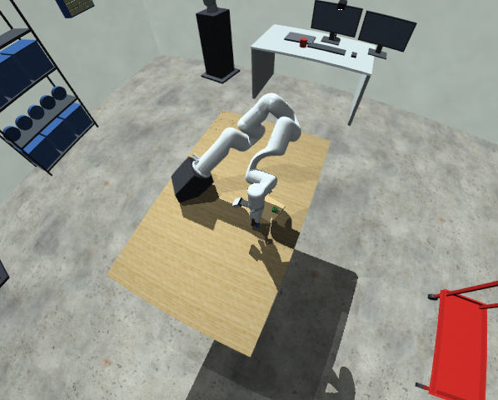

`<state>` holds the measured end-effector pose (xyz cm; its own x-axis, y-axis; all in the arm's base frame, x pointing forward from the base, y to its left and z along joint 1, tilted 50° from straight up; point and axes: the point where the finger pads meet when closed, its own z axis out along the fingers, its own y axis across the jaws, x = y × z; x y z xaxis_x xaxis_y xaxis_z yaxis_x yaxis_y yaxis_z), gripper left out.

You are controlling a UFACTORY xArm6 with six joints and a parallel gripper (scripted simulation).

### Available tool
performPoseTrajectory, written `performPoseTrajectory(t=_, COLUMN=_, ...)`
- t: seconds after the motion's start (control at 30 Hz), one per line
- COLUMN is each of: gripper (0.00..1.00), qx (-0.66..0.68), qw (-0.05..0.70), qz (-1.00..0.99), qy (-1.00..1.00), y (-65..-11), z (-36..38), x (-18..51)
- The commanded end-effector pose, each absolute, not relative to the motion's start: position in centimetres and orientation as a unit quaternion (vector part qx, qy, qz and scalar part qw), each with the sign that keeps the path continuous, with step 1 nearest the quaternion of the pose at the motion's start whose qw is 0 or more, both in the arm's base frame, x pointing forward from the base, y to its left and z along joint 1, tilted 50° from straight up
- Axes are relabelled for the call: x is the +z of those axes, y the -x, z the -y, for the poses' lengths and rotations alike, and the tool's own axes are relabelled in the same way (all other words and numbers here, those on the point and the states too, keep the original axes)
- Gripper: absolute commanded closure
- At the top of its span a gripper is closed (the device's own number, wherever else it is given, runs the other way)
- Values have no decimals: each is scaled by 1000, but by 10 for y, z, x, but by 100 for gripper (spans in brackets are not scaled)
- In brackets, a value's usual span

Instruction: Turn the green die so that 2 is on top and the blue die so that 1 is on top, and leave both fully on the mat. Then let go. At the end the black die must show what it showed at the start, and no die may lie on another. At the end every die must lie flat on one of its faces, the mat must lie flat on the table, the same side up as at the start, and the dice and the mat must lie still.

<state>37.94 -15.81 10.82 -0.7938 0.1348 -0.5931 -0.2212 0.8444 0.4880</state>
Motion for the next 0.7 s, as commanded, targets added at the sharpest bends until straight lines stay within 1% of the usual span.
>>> performPoseTrajectory(t=0.0, gripper=58, qx=277, qw=321, qz=-905, qy=24, y=-382, z=158, x=107)
performPoseTrajectory(t=0.67, gripper=58, qx=277, qw=321, qz=-905, qy=24, y=-397, z=146, x=90)
